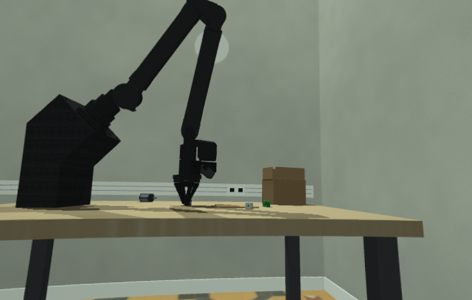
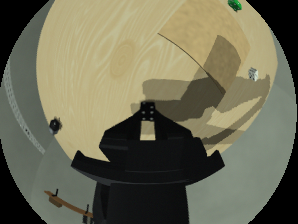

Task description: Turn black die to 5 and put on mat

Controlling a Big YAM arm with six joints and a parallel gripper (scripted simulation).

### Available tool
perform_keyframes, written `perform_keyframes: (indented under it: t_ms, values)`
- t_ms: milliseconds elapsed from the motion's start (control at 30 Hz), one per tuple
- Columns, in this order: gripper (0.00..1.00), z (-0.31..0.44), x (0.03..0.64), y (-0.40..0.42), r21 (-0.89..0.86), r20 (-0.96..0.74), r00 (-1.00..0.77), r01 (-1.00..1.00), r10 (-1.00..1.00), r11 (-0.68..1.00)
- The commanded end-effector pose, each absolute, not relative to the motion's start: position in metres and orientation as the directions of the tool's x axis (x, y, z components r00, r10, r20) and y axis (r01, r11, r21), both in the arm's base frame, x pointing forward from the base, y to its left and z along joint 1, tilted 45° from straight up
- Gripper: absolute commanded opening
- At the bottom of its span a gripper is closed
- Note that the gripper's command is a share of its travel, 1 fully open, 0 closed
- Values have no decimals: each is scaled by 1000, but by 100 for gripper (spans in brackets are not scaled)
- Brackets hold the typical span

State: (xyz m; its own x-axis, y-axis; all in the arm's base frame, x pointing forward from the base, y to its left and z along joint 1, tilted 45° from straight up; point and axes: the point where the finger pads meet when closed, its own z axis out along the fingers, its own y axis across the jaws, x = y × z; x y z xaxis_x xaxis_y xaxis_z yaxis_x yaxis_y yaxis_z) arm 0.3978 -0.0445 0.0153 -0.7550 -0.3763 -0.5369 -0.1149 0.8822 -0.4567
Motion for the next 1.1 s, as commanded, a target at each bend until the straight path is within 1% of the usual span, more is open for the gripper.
perform_keyframes:
  t_ms: [0, 267, 700, 967, 1067]
  values:
    - [15, 25, 405, -46, -463, -555, -739, -105, -381, 880]
    - [15, 26, 389, -37, -453, -543, -750, -117, -378, 884]
    - [15, 77, 344, -18, -454, -547, -747, -114, -377, 884]
    - [15, 93, 336, -13, -453, -554, -742, -110, -376, 885]
    - [15, 88, 335, -13, -453, -540, -753, -117, -376, 884]
